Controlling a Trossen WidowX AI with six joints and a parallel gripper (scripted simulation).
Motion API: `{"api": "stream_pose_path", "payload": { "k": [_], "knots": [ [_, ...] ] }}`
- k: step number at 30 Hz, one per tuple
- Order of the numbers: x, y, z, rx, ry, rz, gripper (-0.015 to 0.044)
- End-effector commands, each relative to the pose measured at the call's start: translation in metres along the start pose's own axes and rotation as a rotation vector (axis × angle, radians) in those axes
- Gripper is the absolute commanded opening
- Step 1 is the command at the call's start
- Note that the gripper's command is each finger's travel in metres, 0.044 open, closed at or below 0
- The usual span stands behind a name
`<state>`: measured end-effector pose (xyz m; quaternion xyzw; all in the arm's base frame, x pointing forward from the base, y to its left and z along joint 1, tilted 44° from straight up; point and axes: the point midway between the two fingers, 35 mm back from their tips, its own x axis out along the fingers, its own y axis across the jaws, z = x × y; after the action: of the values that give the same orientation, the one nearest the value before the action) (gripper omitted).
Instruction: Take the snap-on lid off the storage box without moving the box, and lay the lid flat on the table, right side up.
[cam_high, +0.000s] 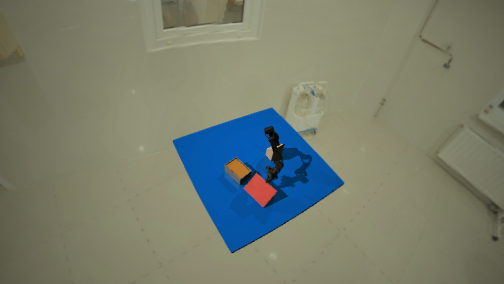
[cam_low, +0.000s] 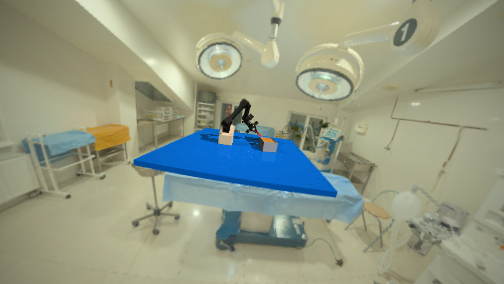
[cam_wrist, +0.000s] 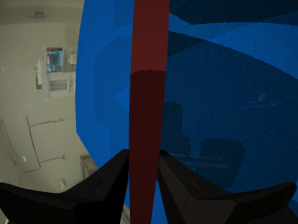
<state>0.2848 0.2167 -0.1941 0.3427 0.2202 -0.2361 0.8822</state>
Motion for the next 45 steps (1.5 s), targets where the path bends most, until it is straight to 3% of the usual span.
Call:
{"api": "stream_pose_path", "payload": {
  "k": [1, 45],
  "knots": [
    [0.006, -0.010, 0.001, -0.009, 0.003, -0.021, 0.0000],
    [0.028, -0.038, 0.002, -0.010, 0.001, -0.021, 0.0000]
  ]
}}
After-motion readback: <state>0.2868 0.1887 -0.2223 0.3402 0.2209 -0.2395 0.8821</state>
